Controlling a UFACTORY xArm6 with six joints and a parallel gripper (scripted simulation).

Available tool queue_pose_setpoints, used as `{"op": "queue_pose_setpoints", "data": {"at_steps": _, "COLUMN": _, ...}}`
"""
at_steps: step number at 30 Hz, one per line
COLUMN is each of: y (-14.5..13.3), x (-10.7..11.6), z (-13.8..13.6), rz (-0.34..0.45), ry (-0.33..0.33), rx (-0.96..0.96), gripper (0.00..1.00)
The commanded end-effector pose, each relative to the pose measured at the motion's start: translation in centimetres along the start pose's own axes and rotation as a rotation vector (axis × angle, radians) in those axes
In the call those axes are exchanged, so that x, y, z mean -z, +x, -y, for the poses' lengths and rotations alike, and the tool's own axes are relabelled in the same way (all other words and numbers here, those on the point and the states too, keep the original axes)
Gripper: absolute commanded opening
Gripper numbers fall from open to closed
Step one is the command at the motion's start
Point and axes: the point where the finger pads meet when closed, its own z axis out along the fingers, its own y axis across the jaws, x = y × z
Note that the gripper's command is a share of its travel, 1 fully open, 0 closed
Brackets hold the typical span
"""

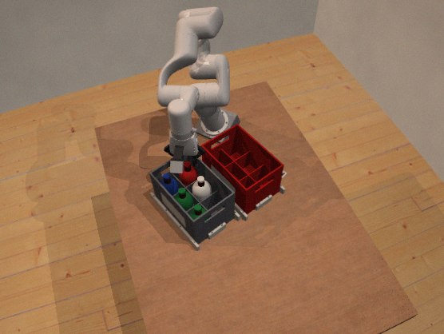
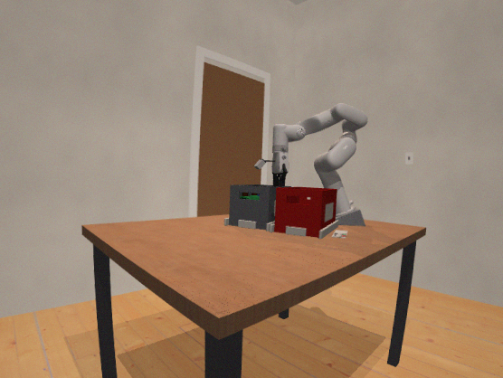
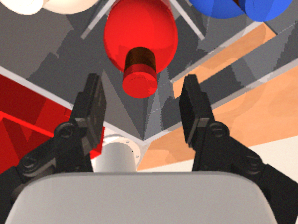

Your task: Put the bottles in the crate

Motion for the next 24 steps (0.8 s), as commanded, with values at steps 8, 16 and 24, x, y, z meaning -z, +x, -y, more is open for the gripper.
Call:
{"op": "queue_pose_setpoints", "data": {"at_steps": 8, "y": 0.1, "x": -1.1, "z": 0.0, "rz": -0.003, "ry": 0.0, "rx": 0.0, "gripper": 0.65}}
{"op": "queue_pose_setpoints", "data": {"at_steps": 16, "y": 0.1, "x": -2.2, "z": 0.0, "rz": -0.003, "ry": 0.0, "rx": 0.0, "gripper": 0.65}}
{"op": "queue_pose_setpoints", "data": {"at_steps": 24, "y": 0.1, "x": -2.8, "z": 0.0, "rz": -0.003, "ry": 0.0, "rx": 0.0, "gripper": 0.65}}
